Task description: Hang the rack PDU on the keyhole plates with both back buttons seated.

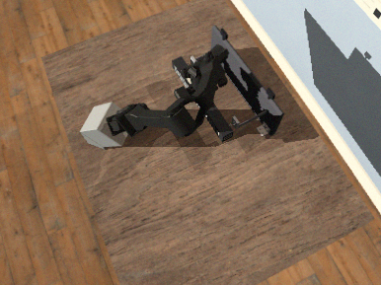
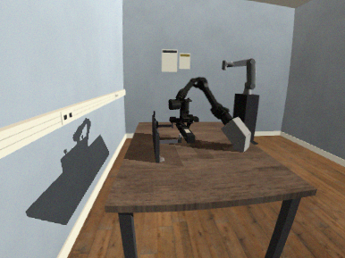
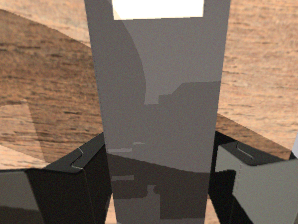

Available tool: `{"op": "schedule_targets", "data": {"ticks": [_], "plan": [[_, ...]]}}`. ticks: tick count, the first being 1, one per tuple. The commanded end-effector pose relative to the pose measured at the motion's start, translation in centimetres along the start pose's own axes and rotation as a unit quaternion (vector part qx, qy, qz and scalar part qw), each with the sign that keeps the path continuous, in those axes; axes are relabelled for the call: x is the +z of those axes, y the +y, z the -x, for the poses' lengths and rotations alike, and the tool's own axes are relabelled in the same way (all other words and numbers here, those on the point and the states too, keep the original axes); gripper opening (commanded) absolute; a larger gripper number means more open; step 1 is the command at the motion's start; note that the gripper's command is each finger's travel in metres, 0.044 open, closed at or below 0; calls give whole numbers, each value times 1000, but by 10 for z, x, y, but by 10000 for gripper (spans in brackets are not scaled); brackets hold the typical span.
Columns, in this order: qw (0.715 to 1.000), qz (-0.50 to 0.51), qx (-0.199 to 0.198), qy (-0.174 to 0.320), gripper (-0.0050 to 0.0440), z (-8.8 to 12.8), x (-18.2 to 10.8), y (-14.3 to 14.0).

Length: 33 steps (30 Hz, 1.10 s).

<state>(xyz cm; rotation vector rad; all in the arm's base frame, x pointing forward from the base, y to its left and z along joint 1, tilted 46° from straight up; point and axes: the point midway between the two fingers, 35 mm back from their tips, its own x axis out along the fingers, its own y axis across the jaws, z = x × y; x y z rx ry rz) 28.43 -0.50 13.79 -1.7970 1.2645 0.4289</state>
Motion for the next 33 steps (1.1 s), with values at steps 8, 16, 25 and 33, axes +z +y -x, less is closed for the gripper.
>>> {"op": "schedule_targets", "data": {"ticks": [8, 16, 25, 33], "plan": [[1000, -4, -6, -3, -50, 3, -1, -9], [1000, -4, -6, -2, -50, 3, -1, -7], [1000, -5, -9, -4, -50, 7, -1, -10], [1000, -5, -9, -4, -50, 10, 0, -10]]}}
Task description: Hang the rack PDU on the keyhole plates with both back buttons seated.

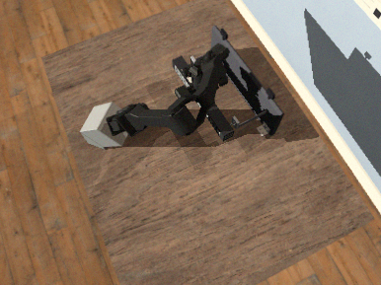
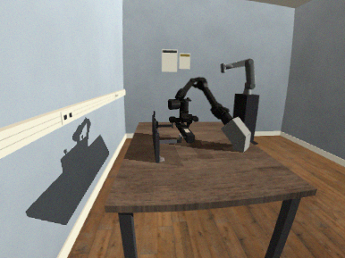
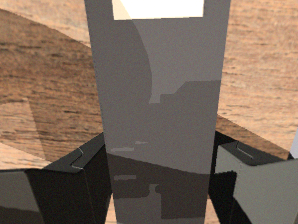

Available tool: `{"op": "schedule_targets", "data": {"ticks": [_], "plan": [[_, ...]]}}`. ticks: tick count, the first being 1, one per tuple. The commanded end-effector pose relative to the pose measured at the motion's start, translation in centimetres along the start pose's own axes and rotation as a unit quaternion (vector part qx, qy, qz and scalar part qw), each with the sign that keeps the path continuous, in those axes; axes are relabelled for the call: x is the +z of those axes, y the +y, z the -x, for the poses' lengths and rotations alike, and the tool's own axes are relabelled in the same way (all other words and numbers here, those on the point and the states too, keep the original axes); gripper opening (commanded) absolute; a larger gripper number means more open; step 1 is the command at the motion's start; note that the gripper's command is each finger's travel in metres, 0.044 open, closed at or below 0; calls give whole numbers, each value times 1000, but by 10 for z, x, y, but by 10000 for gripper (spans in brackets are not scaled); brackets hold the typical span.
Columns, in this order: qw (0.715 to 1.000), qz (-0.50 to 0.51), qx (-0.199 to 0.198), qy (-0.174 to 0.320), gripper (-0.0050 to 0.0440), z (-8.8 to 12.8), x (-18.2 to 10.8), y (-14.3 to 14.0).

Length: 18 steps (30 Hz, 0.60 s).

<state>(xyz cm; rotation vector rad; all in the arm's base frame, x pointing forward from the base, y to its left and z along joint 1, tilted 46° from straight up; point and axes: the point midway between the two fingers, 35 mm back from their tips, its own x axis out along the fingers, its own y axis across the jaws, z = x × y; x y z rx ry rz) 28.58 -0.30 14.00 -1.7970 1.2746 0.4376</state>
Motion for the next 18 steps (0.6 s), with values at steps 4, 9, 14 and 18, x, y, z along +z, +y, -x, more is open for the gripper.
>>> {"op": "schedule_targets", "data": {"ticks": [4, 9, 14, 18], "plan": [[1000, -8, -14, -4, -50, 9, -1, -7], [1000, -8, -14, -4, -50, 8, -2, -6], [1000, -8, -14, -4, -50, 7, -2, -6], [1000, -8, -14, -4, -50, 7, -3, -6]]}}
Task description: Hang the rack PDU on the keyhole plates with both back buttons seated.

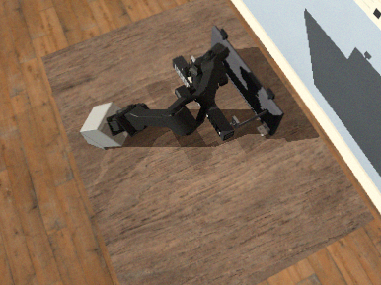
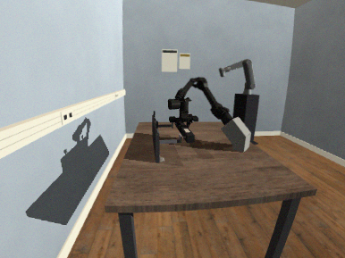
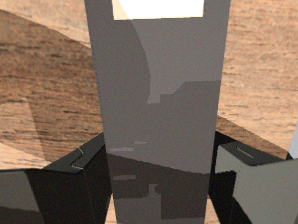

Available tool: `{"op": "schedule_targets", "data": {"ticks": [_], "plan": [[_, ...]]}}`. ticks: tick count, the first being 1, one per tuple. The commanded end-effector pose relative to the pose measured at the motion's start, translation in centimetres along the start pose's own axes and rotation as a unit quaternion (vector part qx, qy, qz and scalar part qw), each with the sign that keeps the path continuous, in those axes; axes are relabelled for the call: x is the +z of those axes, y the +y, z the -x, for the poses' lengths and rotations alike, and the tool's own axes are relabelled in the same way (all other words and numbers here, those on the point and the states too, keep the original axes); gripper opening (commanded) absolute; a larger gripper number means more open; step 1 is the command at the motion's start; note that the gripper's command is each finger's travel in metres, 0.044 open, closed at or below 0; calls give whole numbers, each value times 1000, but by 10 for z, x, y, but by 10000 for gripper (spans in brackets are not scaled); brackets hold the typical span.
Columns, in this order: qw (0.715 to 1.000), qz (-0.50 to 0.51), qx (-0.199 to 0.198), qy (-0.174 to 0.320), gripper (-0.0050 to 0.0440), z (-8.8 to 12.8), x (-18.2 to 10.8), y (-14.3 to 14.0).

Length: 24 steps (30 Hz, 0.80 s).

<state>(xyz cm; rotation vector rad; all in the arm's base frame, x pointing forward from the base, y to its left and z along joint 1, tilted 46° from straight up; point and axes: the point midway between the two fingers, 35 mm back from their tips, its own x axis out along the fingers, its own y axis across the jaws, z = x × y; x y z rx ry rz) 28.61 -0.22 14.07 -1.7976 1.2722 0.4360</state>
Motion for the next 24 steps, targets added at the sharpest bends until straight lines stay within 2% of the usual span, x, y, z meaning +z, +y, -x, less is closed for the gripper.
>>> {"op": "schedule_targets", "data": {"ticks": [1, 24], "plan": [[1000, -8, -13, -4, -50, 6, -3, -6], [1000, -8, -13, -4, -50, 7, -2, -7]]}}
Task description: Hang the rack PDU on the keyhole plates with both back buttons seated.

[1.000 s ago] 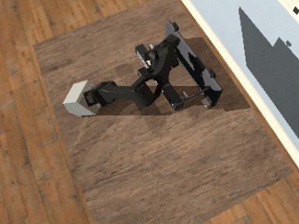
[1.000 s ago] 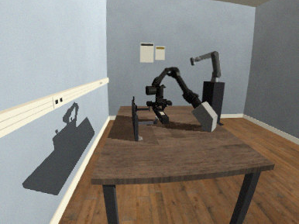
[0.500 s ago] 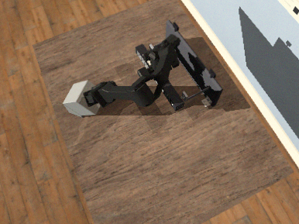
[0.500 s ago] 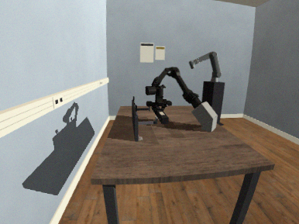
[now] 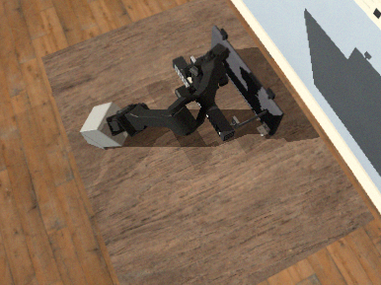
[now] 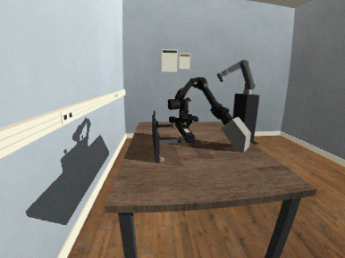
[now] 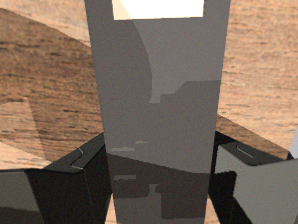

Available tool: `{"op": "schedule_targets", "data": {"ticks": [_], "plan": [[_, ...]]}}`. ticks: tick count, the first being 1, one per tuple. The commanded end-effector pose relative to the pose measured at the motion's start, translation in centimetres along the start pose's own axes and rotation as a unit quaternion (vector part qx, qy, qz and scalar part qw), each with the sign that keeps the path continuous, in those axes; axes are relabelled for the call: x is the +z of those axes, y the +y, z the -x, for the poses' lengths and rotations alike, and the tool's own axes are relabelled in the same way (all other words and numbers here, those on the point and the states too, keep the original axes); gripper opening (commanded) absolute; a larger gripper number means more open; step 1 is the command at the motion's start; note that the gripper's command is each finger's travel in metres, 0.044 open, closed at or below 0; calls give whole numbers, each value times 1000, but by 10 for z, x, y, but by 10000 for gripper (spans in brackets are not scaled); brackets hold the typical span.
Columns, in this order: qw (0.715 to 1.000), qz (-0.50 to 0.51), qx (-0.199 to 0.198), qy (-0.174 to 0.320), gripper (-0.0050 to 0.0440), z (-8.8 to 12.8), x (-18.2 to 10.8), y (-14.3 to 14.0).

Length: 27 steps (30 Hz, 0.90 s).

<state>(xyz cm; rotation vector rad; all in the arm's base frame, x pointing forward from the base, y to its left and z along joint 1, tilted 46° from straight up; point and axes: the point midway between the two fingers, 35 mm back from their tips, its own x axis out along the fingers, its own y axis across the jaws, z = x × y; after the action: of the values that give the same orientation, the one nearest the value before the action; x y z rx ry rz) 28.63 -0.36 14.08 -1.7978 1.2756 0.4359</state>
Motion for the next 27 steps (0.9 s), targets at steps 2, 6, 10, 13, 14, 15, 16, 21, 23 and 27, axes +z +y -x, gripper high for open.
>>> {"op": "schedule_targets", "data": {"ticks": [2, 6, 10, 13, 14, 15, 16, 21, 23, 27], "plan": [[1000, -8, -14, -5, -50, 8, 0, -6], [1000, -8, -14, -5, -50, 8, 0, -6], [1000, -8, -14, -5, -50, 8, 0, -6], [1000, -8, -14, -5, -50, 8, 0, -6], [1000, -8, -14, -5, -50, 7, -1, -6], [1000, -8, -14, -5, -50, 7, -1, -6], [1000, -8, -14, -5, -50, 7, -1, -7], [1000, -8, -14, -5, -50, 6, -1, -6], [1000, -8, -14, -5, -50, 6, -2, -7], [1000, -8, -14, -5, -50, 6, -2, -7]]}}
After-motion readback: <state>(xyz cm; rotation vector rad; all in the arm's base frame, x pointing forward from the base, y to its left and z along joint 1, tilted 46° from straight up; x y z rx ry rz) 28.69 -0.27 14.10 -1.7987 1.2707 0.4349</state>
